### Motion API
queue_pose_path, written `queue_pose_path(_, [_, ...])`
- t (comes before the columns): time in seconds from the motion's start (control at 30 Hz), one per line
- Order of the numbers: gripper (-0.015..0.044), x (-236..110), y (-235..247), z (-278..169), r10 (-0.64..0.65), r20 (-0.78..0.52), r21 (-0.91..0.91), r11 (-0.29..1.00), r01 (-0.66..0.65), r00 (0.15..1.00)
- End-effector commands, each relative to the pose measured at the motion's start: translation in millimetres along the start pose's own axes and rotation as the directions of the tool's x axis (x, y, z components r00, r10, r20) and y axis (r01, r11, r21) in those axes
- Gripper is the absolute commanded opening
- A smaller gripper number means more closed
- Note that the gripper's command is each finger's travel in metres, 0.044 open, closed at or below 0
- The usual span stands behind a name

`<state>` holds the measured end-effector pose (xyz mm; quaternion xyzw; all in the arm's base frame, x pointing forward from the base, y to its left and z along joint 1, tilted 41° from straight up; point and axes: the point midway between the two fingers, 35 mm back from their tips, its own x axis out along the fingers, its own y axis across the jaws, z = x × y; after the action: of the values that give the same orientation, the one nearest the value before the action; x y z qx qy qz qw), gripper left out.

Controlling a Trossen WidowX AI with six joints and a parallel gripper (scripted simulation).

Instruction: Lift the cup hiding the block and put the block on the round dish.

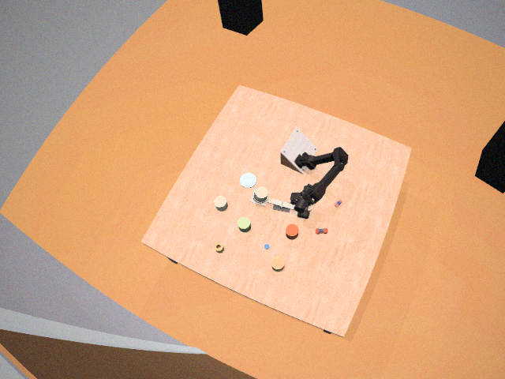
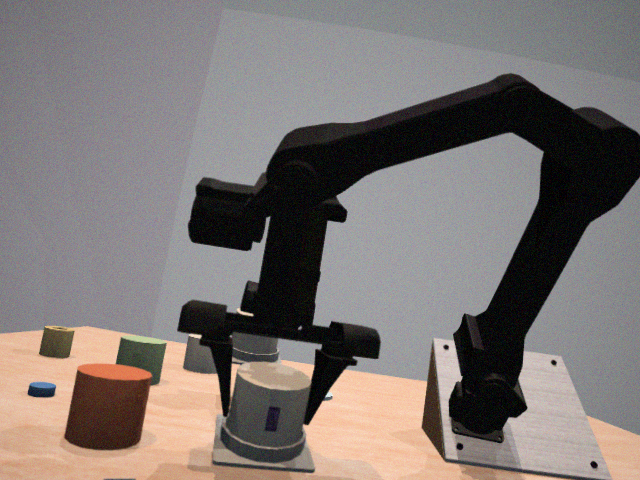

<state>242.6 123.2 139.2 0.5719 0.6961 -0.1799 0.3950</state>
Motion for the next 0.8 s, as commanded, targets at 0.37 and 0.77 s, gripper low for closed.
queue_pose_path(0.37, [0.0124,-3.6,0.7,0.0,0.006,-0.002,0.005,1.000,-0.006,1.000])
queue_pose_path(0.77, [0.0000,-19.0,3.3,1.3,0.026,0.008,0.010,1.000,-0.026,1.000])
